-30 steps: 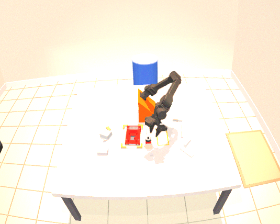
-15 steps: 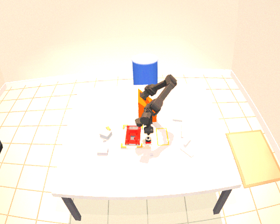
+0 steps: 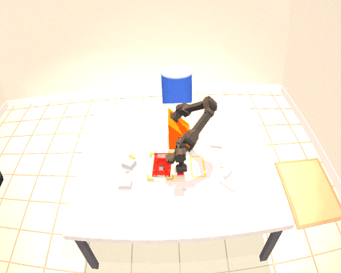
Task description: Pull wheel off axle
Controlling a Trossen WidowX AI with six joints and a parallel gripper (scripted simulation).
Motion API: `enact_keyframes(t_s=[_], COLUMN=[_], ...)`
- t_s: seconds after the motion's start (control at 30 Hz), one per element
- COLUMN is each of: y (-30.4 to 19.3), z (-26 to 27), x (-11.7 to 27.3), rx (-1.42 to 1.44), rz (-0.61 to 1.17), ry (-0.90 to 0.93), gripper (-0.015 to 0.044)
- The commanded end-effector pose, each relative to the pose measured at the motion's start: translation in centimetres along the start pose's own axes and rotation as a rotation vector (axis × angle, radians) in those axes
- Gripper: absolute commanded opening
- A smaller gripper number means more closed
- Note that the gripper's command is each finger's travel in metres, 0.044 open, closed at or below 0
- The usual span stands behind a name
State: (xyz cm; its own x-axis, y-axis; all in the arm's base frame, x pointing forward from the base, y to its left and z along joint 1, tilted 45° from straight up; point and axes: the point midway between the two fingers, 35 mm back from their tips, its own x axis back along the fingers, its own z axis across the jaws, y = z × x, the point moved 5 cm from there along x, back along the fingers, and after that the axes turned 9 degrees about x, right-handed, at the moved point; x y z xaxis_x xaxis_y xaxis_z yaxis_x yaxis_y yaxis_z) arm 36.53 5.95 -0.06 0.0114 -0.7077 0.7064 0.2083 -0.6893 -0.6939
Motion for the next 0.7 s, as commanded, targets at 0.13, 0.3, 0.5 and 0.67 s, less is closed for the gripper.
enact_keyframes(t_s=[0.13, 0.3, 0.5, 0.67], y=[0.04, 0.04, 0.04, 0.05], z=[0.07, 0.07, 0.07, 0.07], x=[0.18, 0.18, 0.23, 0.39], rx=[0.002, 0.002, 0.002, 0.002], rz=[-0.001, -0.001, -0.001, -0.001], ry=[0.003, 0.003, 0.003, 0.004], gripper=[0.0208, 0.0174, 0.0056, 0.0])
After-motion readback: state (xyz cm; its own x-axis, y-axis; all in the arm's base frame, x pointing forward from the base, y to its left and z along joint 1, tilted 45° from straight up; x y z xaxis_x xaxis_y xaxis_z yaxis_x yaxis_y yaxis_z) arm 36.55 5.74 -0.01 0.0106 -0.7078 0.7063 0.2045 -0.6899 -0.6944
